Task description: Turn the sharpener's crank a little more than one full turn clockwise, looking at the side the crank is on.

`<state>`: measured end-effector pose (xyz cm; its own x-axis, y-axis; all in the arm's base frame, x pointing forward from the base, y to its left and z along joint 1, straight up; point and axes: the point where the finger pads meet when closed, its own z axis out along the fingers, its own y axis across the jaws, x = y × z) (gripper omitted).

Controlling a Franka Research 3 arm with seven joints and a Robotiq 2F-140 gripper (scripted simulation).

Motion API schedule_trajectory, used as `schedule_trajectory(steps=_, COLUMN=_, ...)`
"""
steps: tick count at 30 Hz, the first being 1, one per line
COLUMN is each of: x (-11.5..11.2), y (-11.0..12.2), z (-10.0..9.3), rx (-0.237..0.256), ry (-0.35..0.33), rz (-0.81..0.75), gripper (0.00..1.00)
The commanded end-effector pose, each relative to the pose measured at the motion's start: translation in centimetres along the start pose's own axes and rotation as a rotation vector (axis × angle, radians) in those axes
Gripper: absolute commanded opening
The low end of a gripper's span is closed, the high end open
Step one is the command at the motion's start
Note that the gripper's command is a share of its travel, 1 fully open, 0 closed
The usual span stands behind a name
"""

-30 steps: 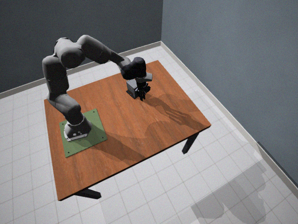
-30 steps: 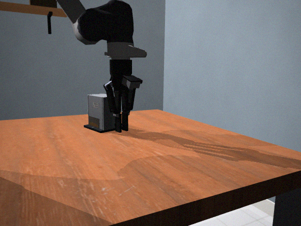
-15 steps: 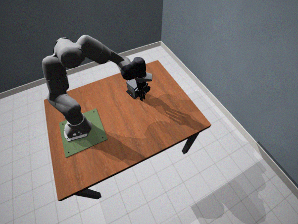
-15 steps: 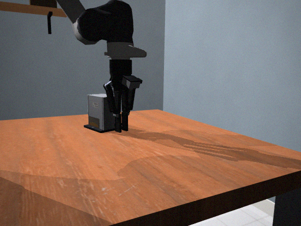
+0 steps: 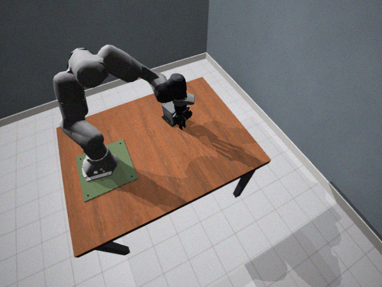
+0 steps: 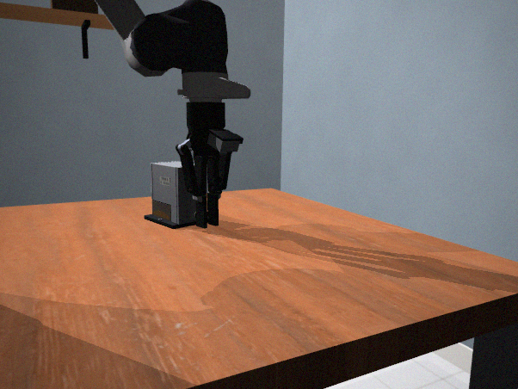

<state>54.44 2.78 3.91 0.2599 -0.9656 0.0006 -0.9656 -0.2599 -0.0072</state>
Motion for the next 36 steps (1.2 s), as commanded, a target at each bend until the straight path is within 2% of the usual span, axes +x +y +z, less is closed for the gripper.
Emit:
schedule_trajectory(steps=1, x=0.02, y=0.36, z=0.04, rx=-0.007, ry=-0.001, rz=-0.003, gripper=0.10)
schedule_trajectory(steps=4, x=0.02, y=0.36, z=0.04, rx=-0.007, ry=-0.001, rz=-0.003, gripper=0.10)
schedule_trajectory(steps=5, x=0.02, y=0.36, z=0.04, rx=-0.007, ry=-0.001, rz=-0.003, gripper=0.39)
schedule_trajectory(steps=36, x=0.02, y=0.36, z=0.04, rx=-0.007, ry=-0.001, rz=-0.003, gripper=0.39)
